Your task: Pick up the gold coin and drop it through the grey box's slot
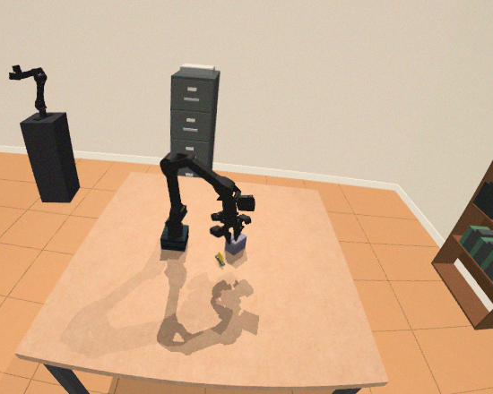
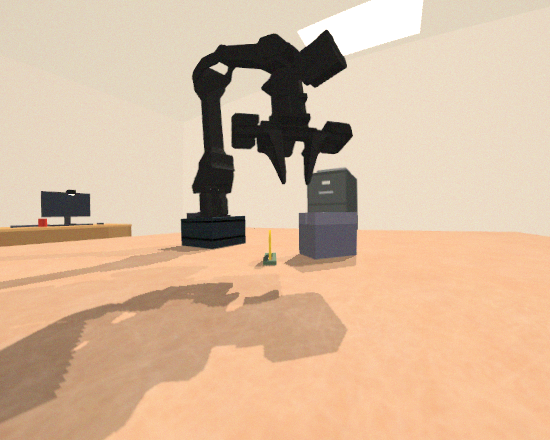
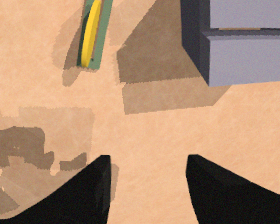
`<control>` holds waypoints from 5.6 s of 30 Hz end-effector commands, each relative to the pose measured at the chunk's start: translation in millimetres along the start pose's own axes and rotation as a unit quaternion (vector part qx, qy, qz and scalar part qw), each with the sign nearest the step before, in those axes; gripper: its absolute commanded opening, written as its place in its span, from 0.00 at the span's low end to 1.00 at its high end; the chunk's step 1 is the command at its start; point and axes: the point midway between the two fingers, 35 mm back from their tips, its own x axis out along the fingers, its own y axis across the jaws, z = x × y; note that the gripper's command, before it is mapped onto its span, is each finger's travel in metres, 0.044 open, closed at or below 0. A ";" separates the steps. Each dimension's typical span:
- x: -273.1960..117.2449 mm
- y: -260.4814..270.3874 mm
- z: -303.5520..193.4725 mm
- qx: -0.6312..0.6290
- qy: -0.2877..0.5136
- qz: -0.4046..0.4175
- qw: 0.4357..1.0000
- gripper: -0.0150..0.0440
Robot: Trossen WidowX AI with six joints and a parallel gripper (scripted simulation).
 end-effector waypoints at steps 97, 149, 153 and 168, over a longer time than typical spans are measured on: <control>59.0 32.5 33.9 0.093 -0.124 0.012 0.988 0.25; 5.7 32.8 20.0 0.536 -0.105 0.067 0.835 0.25; 5.7 32.6 19.3 0.592 -0.100 0.074 0.796 0.25; 5.4 24.0 18.9 0.652 -0.094 0.082 0.748 0.25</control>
